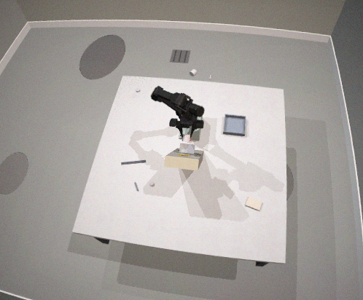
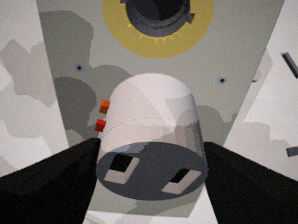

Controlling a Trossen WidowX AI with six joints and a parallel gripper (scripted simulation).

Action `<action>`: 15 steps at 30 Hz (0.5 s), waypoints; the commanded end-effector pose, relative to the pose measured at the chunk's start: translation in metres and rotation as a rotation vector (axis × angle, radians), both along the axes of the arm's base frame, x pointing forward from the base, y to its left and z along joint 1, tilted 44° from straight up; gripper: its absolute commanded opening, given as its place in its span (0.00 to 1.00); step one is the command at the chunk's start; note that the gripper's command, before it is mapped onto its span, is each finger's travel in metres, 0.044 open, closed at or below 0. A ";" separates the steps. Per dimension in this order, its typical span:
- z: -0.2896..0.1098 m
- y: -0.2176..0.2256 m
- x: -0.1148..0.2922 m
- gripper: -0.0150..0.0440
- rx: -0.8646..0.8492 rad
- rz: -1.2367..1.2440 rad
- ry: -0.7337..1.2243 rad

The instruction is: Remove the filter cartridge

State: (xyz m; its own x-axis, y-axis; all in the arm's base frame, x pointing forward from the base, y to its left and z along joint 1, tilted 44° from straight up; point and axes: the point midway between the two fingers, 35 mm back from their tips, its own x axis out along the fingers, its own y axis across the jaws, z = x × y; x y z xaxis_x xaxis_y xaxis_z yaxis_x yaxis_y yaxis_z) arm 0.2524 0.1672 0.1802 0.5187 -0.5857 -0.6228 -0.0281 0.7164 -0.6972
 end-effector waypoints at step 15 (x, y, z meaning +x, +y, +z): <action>-0.064 0.057 0.006 0.25 0.013 -0.051 -0.011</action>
